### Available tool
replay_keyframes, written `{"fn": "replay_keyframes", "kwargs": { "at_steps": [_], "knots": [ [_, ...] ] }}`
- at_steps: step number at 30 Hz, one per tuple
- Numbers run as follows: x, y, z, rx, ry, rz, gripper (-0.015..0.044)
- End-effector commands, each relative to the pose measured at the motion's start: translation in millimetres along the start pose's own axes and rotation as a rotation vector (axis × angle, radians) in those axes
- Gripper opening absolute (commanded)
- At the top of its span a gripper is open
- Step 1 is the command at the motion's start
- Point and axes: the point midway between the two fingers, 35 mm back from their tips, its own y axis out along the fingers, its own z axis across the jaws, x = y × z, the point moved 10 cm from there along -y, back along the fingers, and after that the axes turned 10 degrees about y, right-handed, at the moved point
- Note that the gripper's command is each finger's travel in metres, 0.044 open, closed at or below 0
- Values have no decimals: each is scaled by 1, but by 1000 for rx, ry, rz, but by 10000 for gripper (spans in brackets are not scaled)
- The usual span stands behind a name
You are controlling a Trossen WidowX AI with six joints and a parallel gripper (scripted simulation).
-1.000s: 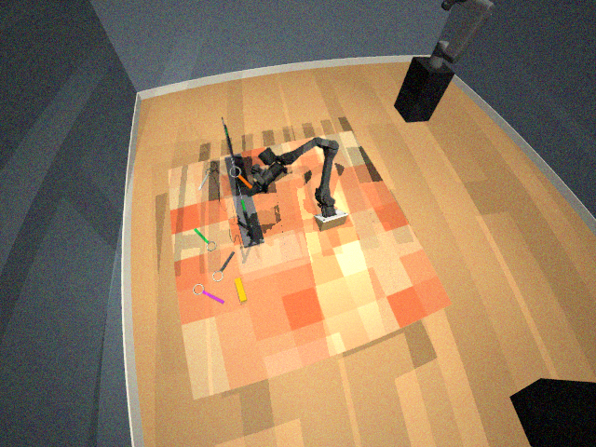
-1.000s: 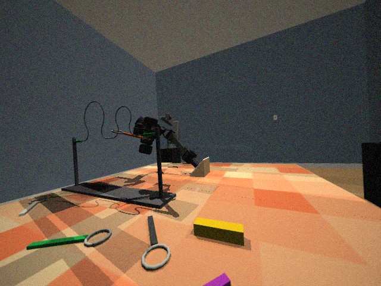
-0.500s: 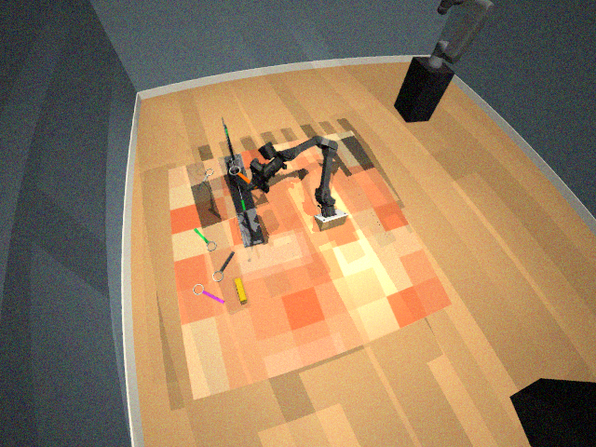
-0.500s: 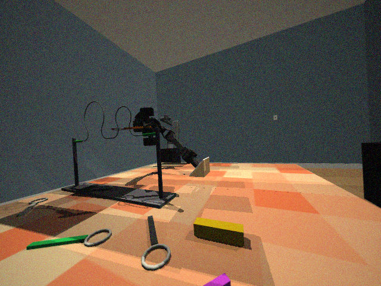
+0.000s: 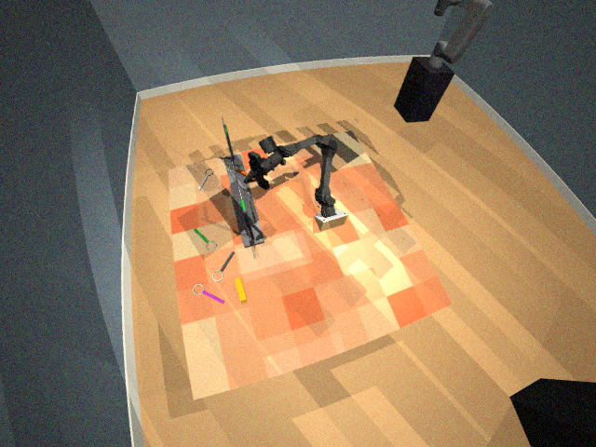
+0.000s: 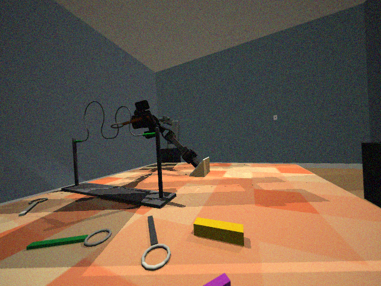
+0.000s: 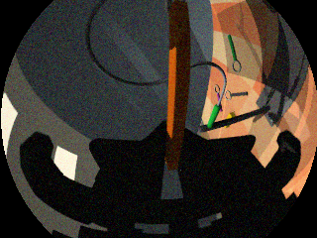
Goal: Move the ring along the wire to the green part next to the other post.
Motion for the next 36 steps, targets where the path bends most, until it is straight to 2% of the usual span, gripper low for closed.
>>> {"fn": "replay_keyframes", "kwargs": {
  "at_steps": [1,14,36],
  "knots": [
    [0,-1,7,22,34,12,-150],
    [-1,-3,16,-4,-14,2,-150],
    [-4,0,12,-187,-360,-75,-150]
  ]
}}
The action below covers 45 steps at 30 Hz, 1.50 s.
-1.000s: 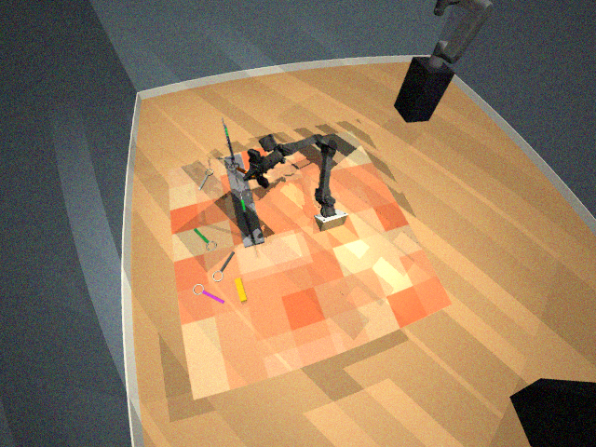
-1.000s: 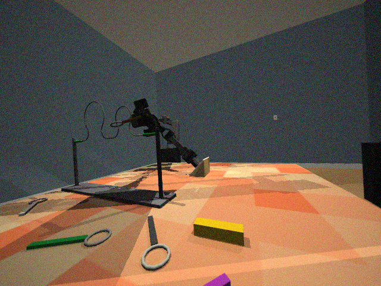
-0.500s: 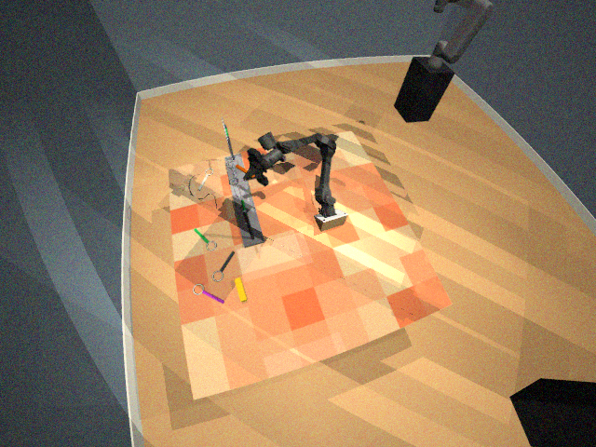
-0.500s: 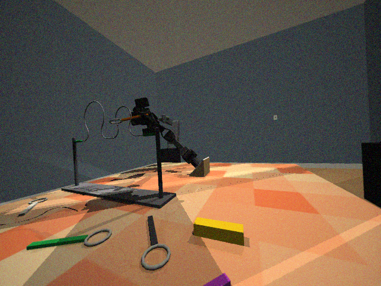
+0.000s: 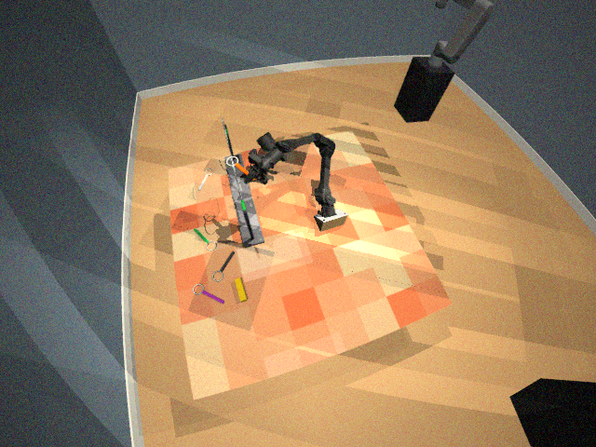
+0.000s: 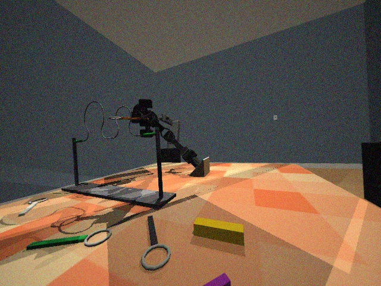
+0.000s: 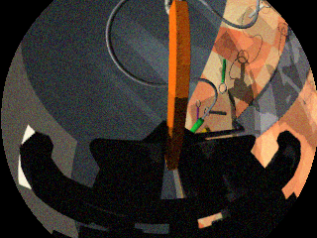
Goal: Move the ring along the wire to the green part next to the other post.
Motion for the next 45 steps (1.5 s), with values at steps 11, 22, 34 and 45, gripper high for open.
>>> {"fn": "replay_keyframes", "kwargs": {
  "at_steps": [11,22,34,45],
  "knots": [
    [-2,2,-4,-134,-252,-55,-150],
    [-3,3,-8,-239,-448,-98,-150],
    [-2,4,-13,-352,-662,-146,-150],
    [-1,5,-17,-450,-846,-187,-150]
  ]
}}
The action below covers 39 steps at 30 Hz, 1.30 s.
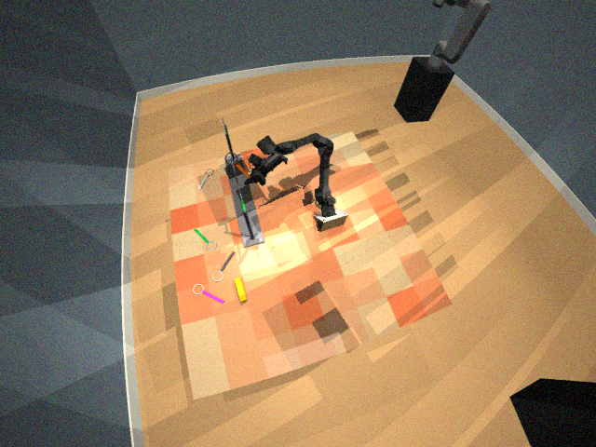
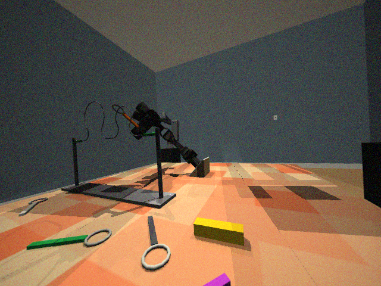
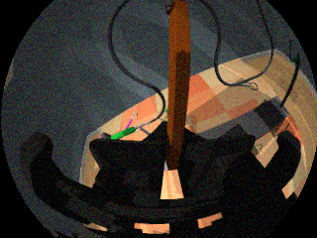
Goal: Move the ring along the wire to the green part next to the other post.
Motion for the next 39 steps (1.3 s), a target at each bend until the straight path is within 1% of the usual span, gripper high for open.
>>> {"fn": "replay_keyframes", "kwargs": {
  "at_steps": [1,39],
  "knots": [
    [-1,1,-1,-37,-67,-14,-150],
    [-2,4,-16,-397,-748,-167,-150]
  ]
}}
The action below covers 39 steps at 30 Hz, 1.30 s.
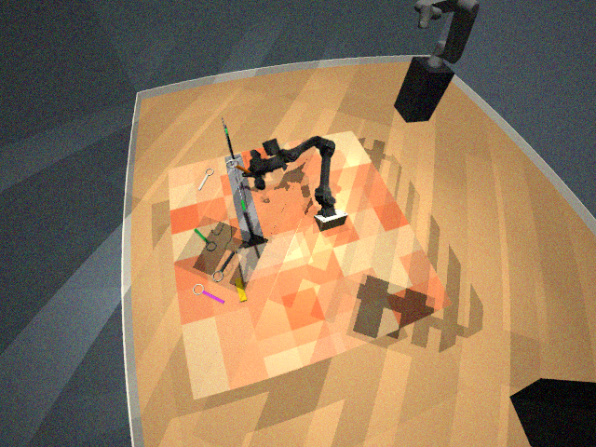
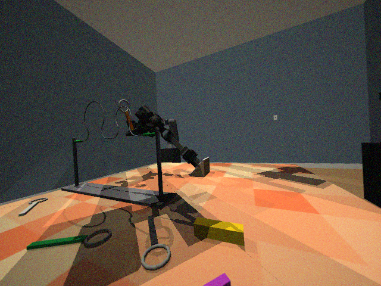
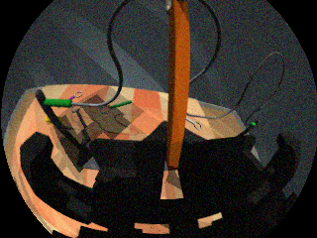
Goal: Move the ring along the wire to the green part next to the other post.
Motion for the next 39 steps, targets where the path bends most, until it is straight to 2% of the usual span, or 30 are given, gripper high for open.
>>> {"fn": "replay_keyframes", "kwargs": {
  "at_steps": [1,39],
  "knots": [
    [-2,0,-1,-41,-72,-12,-150],
    [-3,4,-16,-397,-751,-163,-150]
  ]
}}
